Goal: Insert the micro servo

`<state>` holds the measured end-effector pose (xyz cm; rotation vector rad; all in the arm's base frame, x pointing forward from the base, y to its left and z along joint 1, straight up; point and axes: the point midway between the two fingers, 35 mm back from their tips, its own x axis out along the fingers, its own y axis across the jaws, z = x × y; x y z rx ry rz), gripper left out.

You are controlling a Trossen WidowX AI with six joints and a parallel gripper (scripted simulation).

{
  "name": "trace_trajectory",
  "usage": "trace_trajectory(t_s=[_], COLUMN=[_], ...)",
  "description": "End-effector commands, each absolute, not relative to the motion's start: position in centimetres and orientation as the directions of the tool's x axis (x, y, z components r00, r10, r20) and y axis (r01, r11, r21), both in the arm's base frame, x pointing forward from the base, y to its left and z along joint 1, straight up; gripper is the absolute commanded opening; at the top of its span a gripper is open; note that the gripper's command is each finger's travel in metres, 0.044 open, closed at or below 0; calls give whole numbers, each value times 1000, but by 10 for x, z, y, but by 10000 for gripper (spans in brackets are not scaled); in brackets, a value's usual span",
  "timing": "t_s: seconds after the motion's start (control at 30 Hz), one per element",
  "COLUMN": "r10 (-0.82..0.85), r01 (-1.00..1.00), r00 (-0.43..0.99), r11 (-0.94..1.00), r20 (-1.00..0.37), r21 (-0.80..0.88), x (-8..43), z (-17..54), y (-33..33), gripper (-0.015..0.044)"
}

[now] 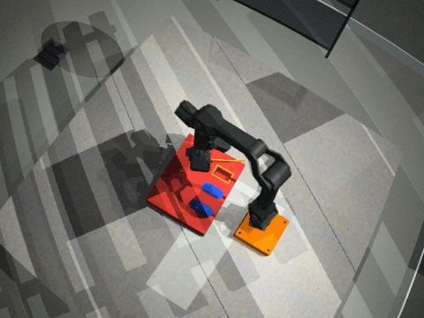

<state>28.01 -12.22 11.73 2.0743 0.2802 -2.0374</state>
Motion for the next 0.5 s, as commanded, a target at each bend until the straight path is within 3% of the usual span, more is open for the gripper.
trace_trajectory(t_s=[0.0,0.27,0.47], r10=[-17,-17,-17], r01=[163,-109,-132], r00=[24,24,23], r11=[-986,-994,-991], r20=[-1000,-1000,-1000], r21=[21,15,14], x=[281,281,280], z=[118,118,118], y=[-122,-122,-122], gripper=[0,0,0])
